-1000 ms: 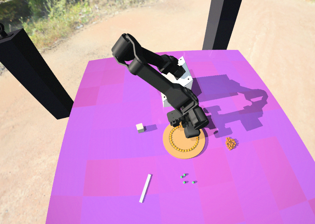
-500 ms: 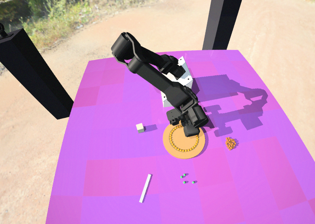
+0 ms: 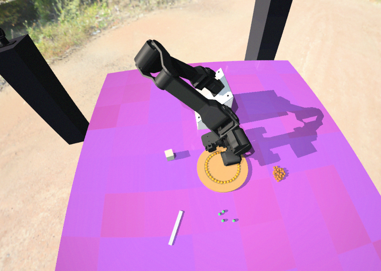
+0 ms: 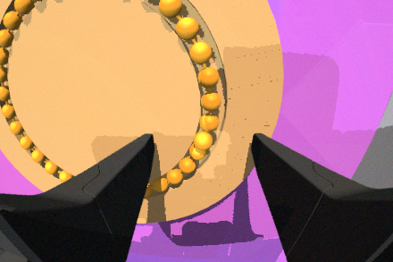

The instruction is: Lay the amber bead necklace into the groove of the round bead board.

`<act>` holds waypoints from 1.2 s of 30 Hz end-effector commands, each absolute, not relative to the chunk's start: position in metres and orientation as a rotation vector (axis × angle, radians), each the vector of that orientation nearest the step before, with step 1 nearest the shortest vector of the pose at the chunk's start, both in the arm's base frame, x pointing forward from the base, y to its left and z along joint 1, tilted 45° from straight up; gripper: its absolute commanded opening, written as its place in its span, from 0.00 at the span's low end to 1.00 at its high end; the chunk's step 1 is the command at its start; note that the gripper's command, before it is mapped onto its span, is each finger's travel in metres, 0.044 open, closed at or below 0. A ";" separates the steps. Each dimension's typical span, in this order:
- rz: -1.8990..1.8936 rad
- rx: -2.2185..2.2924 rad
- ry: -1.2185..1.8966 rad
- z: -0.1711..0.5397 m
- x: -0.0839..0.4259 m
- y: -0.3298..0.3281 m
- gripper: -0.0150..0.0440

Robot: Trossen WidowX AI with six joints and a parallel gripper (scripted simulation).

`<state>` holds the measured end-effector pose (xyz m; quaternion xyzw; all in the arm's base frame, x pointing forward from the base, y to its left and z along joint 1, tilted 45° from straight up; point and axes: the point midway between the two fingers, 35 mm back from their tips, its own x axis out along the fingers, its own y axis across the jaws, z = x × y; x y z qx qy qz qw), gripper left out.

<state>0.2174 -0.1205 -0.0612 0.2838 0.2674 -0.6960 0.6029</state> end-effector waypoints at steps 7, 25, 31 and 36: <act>-1.617 0.648 0.622 -0.058 0.217 -0.117 1.00; -1.590 0.599 0.673 -0.057 0.217 -0.116 0.91; -1.300 0.161 1.085 -0.053 0.219 -0.111 0.64; -0.986 -0.219 1.378 -0.049 0.220 -0.107 0.46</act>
